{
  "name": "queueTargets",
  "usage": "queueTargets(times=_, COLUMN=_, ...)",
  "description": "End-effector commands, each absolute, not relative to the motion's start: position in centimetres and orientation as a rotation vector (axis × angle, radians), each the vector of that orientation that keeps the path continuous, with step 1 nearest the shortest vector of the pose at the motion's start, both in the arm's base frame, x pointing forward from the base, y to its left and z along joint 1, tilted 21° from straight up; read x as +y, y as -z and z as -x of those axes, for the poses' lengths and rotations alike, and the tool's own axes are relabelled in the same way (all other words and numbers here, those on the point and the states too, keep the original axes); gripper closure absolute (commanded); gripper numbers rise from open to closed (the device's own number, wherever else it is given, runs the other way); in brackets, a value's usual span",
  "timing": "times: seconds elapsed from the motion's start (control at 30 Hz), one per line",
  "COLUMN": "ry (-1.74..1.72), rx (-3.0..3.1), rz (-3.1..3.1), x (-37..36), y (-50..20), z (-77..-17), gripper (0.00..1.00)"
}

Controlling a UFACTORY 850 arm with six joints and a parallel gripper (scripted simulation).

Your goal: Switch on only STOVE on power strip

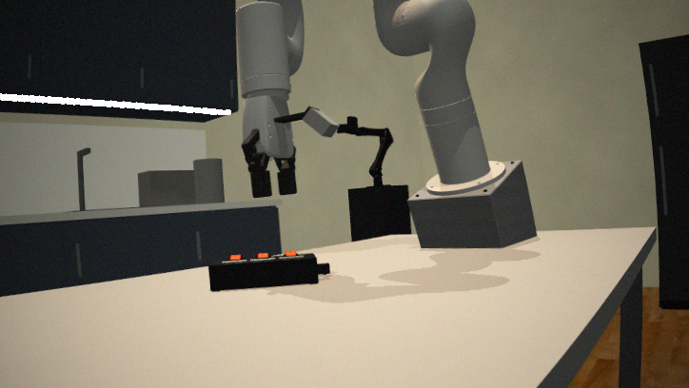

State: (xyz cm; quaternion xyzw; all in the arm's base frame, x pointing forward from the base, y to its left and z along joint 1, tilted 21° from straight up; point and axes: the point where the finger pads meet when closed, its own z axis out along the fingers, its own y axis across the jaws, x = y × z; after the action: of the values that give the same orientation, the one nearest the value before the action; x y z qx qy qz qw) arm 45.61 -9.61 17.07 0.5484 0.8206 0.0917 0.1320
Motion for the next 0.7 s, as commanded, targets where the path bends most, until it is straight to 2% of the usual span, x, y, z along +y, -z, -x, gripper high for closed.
queueTargets(times=0.0, ry=-0.317, rx=2.408, rz=-1.463, x=-9.5, y=-16.5, z=-45.7, gripper=0.00)
queueTargets(times=0.67, ry=-0.179, rx=2.615, rz=-0.991, x=-9.3, y=-13.5, z=-45.2, gripper=0.00)
